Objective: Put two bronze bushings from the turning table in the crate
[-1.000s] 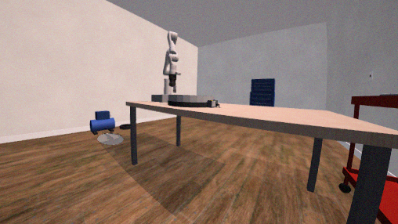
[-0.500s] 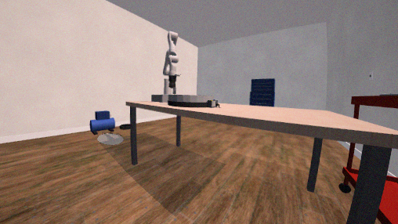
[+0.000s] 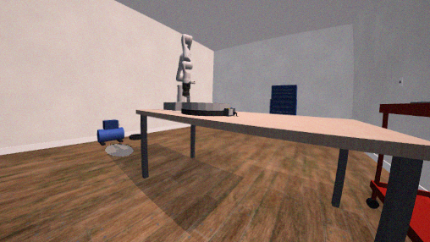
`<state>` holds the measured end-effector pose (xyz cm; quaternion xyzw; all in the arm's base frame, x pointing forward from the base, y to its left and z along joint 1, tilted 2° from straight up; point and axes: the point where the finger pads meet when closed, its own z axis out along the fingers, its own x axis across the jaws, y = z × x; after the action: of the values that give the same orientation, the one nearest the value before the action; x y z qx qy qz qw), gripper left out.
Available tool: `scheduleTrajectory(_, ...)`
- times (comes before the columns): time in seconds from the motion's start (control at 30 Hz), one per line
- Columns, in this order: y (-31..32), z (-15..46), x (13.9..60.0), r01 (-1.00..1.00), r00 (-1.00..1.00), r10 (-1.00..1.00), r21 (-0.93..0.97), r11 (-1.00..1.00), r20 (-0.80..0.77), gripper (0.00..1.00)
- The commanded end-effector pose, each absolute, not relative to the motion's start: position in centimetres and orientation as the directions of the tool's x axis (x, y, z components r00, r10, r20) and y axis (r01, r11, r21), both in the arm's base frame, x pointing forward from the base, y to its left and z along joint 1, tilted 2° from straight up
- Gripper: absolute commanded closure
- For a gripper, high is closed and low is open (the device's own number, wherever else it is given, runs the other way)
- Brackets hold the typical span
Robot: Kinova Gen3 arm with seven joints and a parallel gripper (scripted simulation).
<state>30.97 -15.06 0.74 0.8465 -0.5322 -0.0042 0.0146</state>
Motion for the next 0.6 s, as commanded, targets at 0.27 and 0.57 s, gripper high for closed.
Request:
scheduleTrajectory(0.27, -15.09, 0.08, 30.97, -0.901, 0.433, -0.901, 0.029, -0.433, 0.009, 0.60)
scheduleTrajectory(0.57, -15.09, 0.08, 30.97, -0.901, 0.433, -0.901, 0.029, -0.433, 0.009, 0.60)
